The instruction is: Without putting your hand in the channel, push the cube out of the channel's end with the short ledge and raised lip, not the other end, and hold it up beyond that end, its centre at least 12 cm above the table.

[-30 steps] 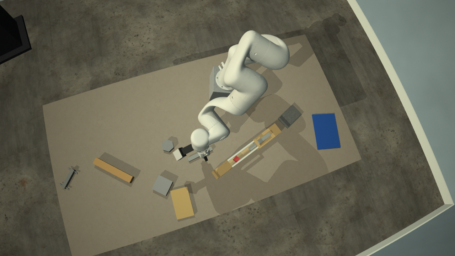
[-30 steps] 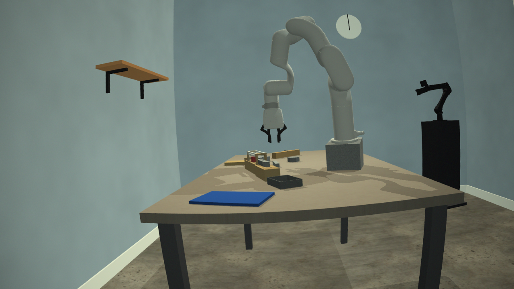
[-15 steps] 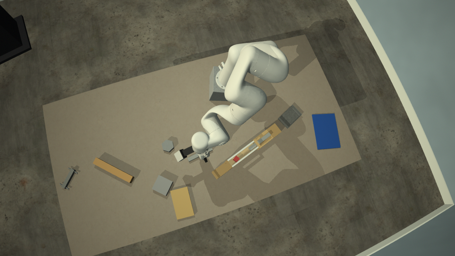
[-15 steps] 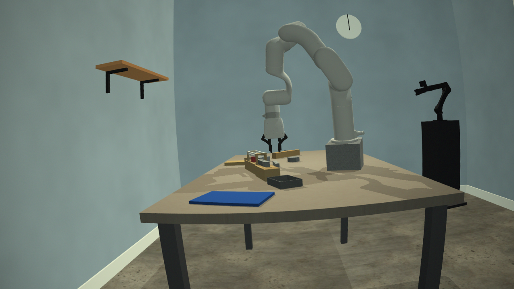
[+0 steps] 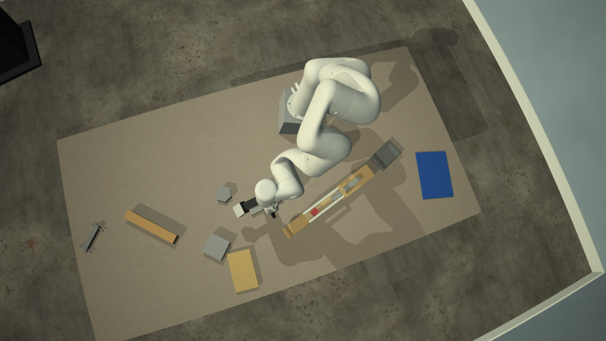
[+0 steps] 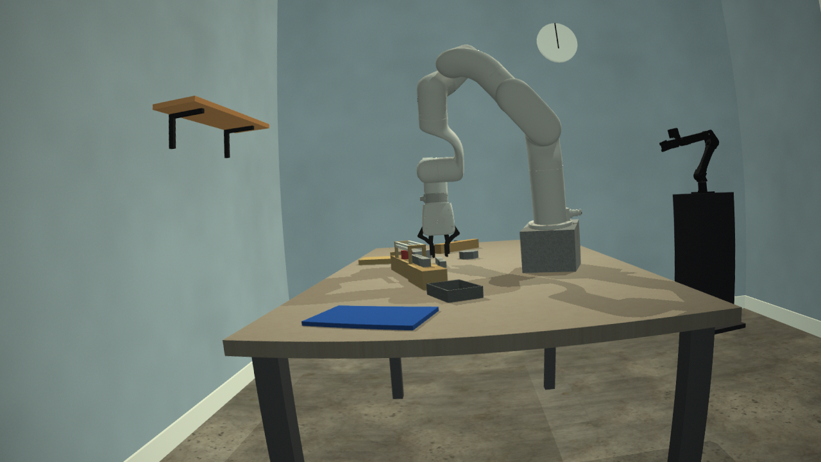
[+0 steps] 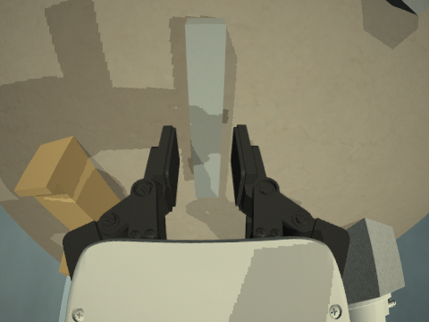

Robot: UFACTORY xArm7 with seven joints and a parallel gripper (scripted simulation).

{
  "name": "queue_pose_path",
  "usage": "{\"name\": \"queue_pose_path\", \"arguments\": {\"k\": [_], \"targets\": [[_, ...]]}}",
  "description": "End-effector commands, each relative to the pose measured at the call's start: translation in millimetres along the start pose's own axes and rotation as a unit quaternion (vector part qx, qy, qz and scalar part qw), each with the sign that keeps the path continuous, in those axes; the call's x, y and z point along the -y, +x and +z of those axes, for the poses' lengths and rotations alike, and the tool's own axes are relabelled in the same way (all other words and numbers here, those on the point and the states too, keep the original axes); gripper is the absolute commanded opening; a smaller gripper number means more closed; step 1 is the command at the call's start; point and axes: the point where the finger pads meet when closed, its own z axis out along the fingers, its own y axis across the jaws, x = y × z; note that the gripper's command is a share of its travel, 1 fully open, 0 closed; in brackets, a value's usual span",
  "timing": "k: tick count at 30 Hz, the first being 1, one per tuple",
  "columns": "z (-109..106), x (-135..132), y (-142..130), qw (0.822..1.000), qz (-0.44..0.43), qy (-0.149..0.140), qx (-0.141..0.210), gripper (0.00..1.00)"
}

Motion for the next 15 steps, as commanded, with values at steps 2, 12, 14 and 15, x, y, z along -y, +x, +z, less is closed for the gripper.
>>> {"name": "queue_pose_path", "arguments": {"k": [2,12,14,15], "targets": [[7,1,1,1.0,0.0,0.001,-0.001,0.38],[23,1,1,1.0,0.0,0.001,-0.001,0.38],[23,1,1,1.0,0.0,0.001,-0.001,0.38],[23,1,1,1.0,0.0,0.001,-0.001,0.38]]}}
